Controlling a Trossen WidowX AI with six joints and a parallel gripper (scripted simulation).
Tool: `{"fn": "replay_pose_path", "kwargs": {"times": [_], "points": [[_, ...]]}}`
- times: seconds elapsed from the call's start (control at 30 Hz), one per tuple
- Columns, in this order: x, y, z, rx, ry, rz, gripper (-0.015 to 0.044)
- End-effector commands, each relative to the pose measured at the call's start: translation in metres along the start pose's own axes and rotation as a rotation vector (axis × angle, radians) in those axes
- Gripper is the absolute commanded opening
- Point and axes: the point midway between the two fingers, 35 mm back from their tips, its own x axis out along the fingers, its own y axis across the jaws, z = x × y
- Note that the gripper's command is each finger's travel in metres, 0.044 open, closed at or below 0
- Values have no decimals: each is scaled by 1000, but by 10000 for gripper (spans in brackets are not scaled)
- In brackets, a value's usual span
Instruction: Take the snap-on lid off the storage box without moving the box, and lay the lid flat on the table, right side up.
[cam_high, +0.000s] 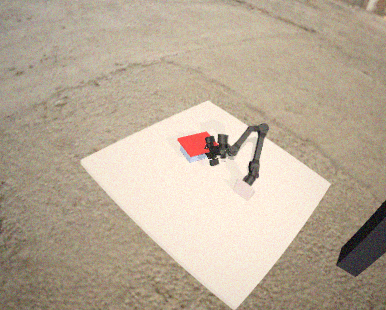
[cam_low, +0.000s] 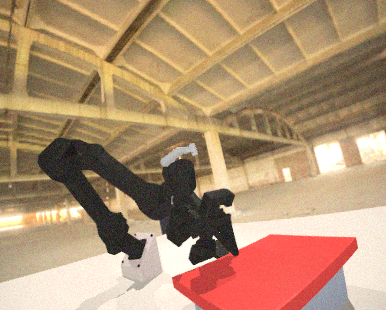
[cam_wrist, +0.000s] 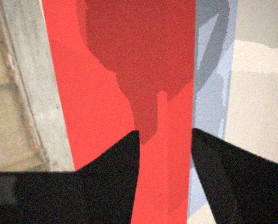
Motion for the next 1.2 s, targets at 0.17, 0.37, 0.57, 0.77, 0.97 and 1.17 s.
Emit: {"fn": "replay_pose_path", "kwargs": {"times": [0.17,0.37,0.57,0.77,0.97,1.17], "points": [[-2,3,0,4,1,3,0],[-3,4,0,4,1,3,0],[-4,4,0,4,1,3,0],[-5,5,0,4,1,2,0],[-6,6,0,4,1,2,0],[-7,6,0,4,1,2,0]]}}
